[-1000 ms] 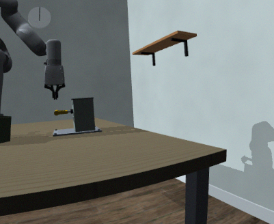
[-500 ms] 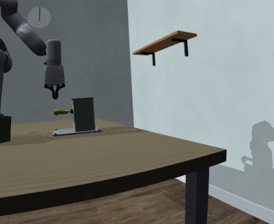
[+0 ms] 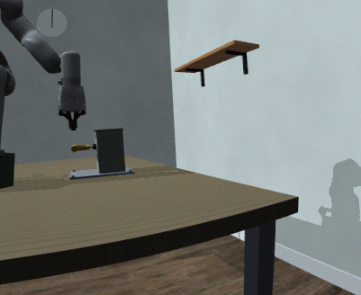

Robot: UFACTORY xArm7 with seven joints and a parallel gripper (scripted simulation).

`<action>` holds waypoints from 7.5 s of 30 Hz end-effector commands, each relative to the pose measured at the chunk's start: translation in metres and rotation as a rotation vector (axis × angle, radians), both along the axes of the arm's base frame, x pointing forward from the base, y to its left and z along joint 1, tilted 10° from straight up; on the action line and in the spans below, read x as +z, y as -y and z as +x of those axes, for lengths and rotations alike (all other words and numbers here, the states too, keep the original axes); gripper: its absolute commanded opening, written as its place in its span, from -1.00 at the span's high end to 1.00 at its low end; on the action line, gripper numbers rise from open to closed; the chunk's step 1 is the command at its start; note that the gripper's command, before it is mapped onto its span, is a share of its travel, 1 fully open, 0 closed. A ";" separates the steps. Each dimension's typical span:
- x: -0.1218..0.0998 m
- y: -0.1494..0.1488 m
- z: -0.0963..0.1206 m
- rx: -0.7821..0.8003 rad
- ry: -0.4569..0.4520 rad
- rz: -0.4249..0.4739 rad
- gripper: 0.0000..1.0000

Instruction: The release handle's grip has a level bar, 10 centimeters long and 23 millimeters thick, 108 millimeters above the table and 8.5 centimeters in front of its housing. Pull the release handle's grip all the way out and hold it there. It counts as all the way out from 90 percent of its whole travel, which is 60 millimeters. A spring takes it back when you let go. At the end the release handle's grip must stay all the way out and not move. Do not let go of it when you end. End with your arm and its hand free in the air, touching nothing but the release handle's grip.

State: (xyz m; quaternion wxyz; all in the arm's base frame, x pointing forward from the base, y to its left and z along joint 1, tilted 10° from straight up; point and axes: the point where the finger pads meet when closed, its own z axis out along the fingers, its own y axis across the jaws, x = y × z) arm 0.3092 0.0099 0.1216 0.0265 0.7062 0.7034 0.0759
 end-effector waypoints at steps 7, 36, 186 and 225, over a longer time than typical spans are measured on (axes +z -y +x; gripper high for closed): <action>0.004 0.000 0.001 0.392 0.037 -0.054 1.00; 0.007 0.000 0.002 1.290 0.104 -0.192 1.00; -0.046 -0.004 0.008 2.887 0.214 -0.426 -0.02; -0.048 -0.004 0.009 2.887 0.214 -0.426 -0.02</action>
